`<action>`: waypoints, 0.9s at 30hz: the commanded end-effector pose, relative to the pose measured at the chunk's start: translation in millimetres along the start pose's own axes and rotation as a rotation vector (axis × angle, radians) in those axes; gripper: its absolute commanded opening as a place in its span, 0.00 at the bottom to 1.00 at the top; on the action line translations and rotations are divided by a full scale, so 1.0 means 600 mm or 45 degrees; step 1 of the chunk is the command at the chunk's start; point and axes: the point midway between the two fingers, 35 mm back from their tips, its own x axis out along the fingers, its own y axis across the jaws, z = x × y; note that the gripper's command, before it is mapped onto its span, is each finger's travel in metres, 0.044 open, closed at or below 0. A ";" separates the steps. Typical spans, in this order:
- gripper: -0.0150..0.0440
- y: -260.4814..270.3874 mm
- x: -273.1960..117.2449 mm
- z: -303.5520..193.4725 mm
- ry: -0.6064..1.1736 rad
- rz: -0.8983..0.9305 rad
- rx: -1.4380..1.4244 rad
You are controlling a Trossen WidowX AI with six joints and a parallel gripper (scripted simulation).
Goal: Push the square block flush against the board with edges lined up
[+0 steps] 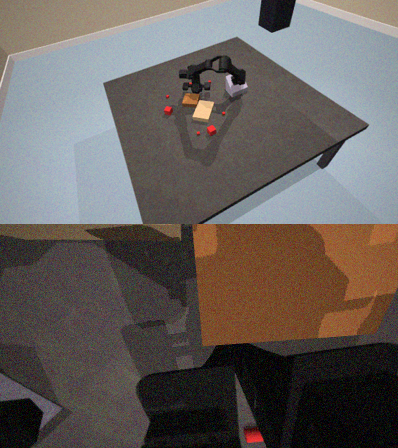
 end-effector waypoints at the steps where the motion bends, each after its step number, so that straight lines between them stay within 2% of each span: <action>1: 0.25 -0.002 -0.001 0.010 -0.003 -0.003 -0.007; 27: 0.25 -0.006 -0.001 0.031 -0.003 -0.003 -0.007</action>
